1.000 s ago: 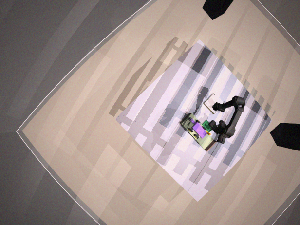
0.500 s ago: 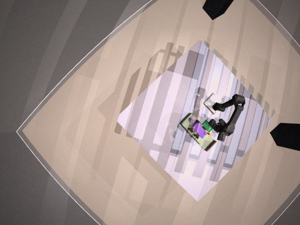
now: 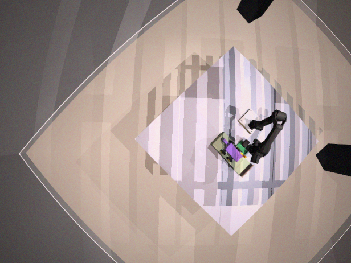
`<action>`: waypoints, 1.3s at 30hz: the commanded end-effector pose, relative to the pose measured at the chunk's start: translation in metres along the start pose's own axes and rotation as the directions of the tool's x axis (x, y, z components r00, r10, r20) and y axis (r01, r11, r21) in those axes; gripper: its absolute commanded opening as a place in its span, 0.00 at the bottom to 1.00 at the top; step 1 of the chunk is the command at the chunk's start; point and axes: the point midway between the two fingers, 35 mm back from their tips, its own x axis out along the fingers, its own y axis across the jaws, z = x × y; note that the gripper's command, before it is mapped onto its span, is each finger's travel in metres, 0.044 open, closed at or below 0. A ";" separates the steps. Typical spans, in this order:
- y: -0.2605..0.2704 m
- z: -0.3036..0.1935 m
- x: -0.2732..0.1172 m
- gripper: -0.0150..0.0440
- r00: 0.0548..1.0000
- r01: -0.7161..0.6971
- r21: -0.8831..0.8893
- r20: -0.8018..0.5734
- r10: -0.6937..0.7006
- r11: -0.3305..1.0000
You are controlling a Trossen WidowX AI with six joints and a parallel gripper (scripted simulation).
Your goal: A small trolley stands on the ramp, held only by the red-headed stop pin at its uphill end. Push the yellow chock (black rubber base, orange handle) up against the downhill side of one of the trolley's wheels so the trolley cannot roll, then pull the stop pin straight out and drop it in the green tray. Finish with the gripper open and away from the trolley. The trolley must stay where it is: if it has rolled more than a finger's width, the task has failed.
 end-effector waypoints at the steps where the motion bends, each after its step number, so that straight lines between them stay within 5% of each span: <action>1: -0.005 0.001 0.015 0.25 1.000 0.009 0.004 0.005 -0.009 1.000; 9: -0.009 0.002 0.027 0.25 1.000 0.009 0.004 0.006 -0.009 1.000; 17: -0.005 0.002 0.027 0.58 1.000 0.009 0.004 0.005 -0.009 1.000; 39: 0.010 0.001 0.030 0.58 1.000 0.008 0.004 0.005 -0.008 1.000</action>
